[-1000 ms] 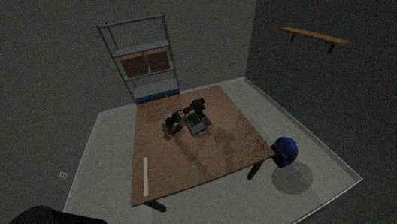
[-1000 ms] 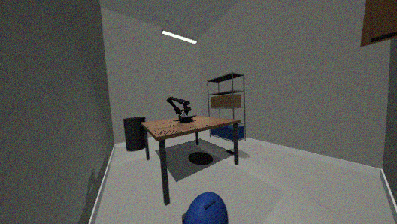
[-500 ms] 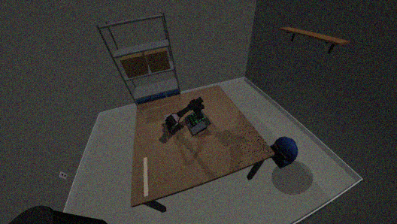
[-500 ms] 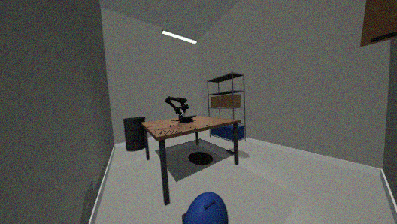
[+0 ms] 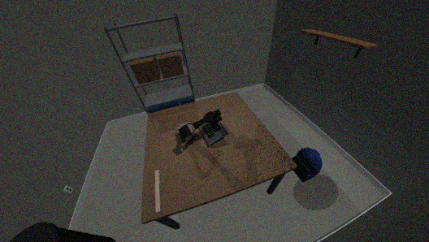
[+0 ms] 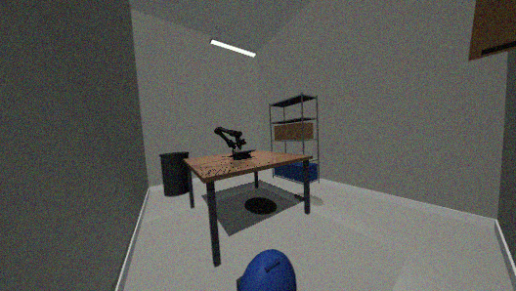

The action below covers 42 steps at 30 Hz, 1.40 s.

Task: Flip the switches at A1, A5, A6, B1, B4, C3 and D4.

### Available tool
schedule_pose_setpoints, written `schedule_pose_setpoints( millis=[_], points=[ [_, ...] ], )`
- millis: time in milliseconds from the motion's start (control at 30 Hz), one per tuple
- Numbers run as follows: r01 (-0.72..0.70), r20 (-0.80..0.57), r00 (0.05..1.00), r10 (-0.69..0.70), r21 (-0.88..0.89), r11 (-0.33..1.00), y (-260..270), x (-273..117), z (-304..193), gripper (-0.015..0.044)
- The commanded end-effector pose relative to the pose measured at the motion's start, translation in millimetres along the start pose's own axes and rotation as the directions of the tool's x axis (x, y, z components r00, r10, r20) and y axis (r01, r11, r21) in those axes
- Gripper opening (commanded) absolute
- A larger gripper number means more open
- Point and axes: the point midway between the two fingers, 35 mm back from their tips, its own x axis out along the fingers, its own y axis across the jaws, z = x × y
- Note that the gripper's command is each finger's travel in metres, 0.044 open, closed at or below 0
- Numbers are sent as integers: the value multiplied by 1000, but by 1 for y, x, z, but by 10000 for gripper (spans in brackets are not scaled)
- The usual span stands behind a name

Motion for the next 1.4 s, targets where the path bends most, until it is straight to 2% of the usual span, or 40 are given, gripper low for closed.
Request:
schedule_pose_setpoints(
  millis=[0, 267, 1367],
  points=[
    [-5, -8, 1000, 5, -14, 1000, 4, 5, -3, 0],
    [-5, -8, 1000, 4, -14, 1000, 4, 16, -3, 0],
    [-5, -8, 1000, 4, -14, 1000, 4, 17, -3, 0]
  ],
)
